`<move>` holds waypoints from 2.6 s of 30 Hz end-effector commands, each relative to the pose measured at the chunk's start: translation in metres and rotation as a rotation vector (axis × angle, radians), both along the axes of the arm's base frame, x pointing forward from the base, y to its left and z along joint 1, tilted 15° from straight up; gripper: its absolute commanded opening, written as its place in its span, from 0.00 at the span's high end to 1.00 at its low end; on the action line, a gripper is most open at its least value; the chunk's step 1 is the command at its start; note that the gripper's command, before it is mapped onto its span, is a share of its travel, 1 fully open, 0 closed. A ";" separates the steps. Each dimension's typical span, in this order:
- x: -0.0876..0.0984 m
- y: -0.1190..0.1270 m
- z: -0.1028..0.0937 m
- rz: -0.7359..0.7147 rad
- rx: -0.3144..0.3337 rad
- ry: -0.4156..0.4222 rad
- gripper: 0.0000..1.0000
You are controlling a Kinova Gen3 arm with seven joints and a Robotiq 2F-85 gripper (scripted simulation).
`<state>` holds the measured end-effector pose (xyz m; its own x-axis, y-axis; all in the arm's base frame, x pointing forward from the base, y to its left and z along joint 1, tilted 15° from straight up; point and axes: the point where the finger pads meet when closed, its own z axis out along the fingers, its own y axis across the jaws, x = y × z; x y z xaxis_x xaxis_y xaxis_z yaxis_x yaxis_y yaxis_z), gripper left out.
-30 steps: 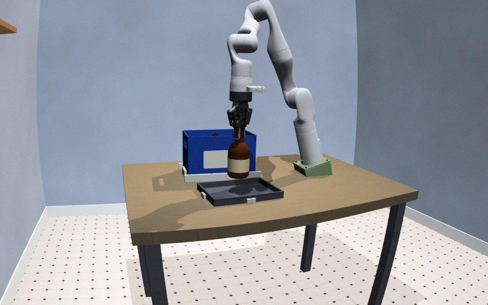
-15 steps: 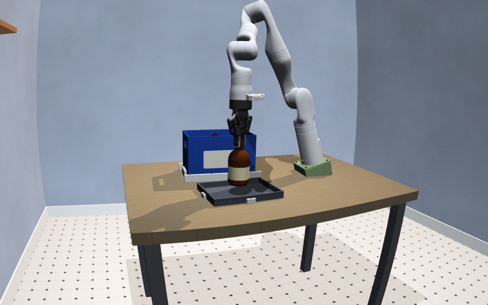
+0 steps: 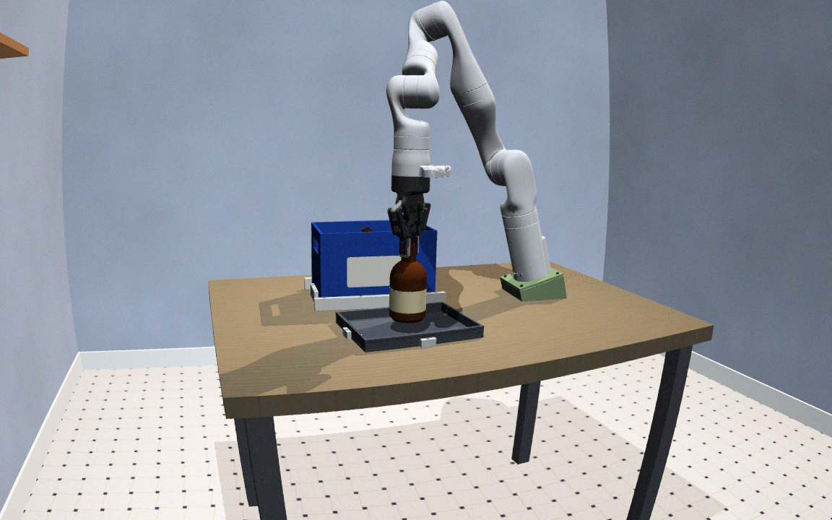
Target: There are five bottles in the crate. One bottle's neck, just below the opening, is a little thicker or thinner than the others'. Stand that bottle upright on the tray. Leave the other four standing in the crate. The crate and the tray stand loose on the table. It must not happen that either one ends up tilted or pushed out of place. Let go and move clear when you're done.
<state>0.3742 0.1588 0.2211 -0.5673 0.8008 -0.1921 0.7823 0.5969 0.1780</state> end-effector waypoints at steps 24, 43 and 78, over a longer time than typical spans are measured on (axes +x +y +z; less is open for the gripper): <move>0.000 0.000 -0.001 0.001 0.000 0.000 1.00; 0.000 0.000 -0.001 0.001 0.000 0.000 1.00; 0.002 0.000 -0.008 0.001 0.000 0.000 1.00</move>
<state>0.3763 0.1585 0.2135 -0.5673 0.8008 -0.1920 0.7823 0.5969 0.1781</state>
